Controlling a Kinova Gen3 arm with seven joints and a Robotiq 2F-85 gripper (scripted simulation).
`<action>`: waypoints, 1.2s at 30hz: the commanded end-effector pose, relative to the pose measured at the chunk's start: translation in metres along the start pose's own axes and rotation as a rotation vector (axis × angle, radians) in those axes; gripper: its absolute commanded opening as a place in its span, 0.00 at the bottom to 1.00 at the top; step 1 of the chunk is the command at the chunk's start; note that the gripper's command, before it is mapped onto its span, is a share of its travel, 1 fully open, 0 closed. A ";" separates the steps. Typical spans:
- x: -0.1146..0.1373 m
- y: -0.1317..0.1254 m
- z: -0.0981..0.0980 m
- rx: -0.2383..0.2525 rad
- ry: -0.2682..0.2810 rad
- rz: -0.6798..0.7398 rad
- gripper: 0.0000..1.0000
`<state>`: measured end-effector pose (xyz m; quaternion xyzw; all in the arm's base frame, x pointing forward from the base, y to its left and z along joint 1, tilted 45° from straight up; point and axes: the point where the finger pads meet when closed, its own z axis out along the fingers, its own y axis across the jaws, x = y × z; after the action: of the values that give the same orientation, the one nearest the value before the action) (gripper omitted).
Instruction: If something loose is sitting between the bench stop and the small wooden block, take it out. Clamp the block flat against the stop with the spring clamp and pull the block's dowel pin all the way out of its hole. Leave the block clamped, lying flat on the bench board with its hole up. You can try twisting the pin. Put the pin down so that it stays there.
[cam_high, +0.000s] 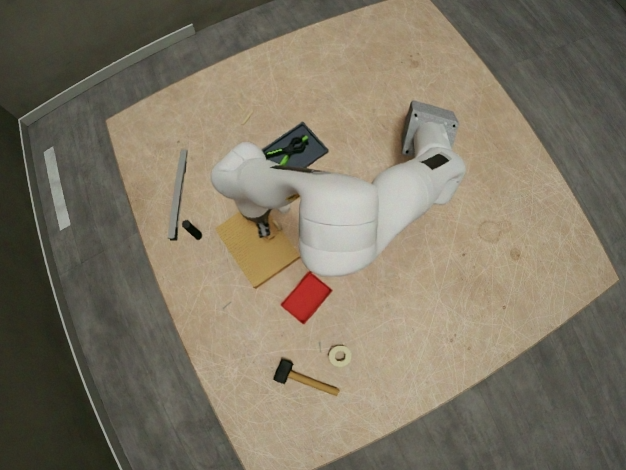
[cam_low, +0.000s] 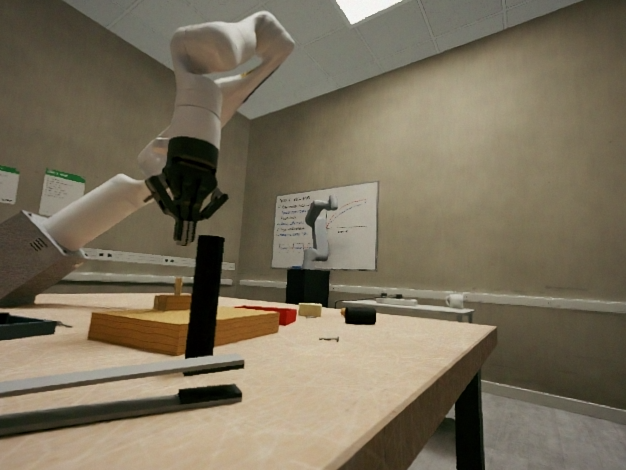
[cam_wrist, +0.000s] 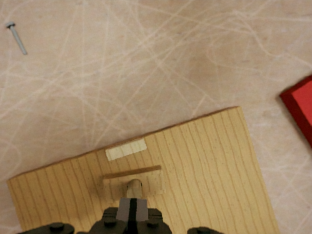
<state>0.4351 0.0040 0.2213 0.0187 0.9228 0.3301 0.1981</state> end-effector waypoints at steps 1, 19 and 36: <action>0.000 -0.001 -0.001 0.001 -0.002 -0.016 0.10; -0.001 0.000 -0.001 0.001 -0.004 -0.127 0.10; -0.001 0.000 -0.001 0.002 -0.004 -0.188 0.10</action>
<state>0.4356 0.0036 0.2223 -0.0661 0.9203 0.3100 0.2292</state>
